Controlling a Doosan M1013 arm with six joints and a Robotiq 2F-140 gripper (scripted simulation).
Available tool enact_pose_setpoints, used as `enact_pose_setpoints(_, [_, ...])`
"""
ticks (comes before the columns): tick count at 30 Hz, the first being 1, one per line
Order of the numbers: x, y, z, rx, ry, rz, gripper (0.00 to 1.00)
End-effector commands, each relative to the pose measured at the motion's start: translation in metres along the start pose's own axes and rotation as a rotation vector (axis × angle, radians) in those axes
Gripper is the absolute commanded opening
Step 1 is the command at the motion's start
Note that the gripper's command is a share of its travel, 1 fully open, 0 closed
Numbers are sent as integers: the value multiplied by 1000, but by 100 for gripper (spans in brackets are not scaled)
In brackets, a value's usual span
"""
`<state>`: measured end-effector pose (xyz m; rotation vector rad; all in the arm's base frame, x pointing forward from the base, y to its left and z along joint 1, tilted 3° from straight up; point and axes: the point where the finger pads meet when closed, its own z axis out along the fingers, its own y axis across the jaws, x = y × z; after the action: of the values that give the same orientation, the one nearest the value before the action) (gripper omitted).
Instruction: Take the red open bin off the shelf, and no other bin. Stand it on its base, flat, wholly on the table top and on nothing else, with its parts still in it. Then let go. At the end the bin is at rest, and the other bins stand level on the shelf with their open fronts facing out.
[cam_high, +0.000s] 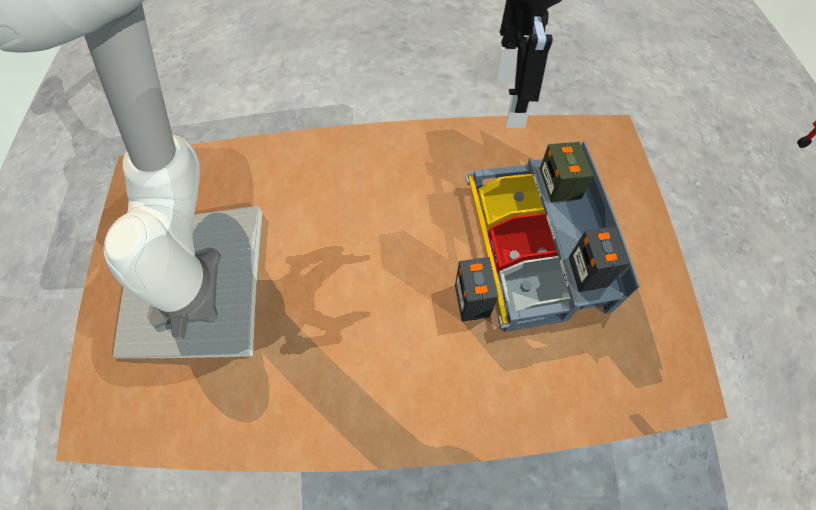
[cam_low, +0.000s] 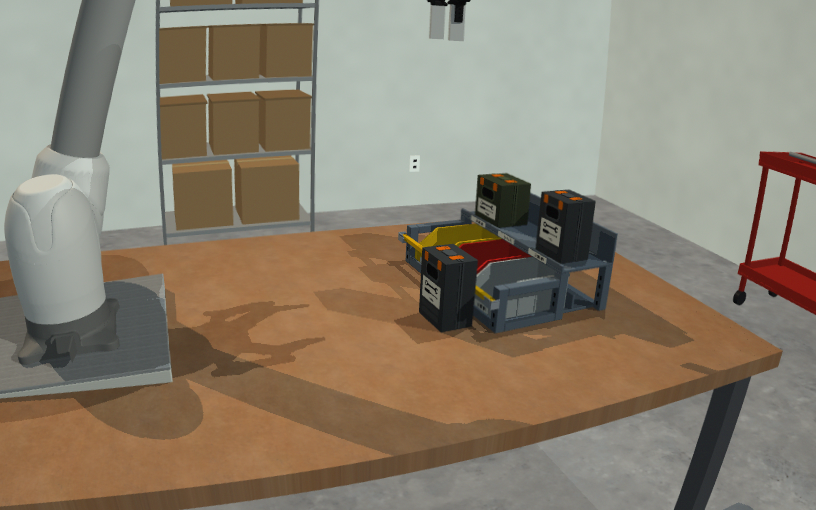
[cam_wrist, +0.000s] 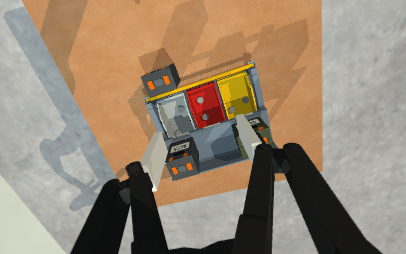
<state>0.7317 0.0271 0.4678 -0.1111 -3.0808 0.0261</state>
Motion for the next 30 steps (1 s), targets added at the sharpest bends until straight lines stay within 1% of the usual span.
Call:
enact_pose_setpoints(1, [0,-1,-22,-3,-3,-13,57])
enact_pose_setpoints(4, [-1,-3,-55,-6,-7,-33,57])
enact_pose_setpoints(16, [-1,-3,-55,-6,-7,-33,57])
enact_pose_setpoints(21, [-1,-6,-110,-6,-7,-33,57])
enact_pose_setpoints(30, [-1,-6,-110,-6,-7,-33,57])
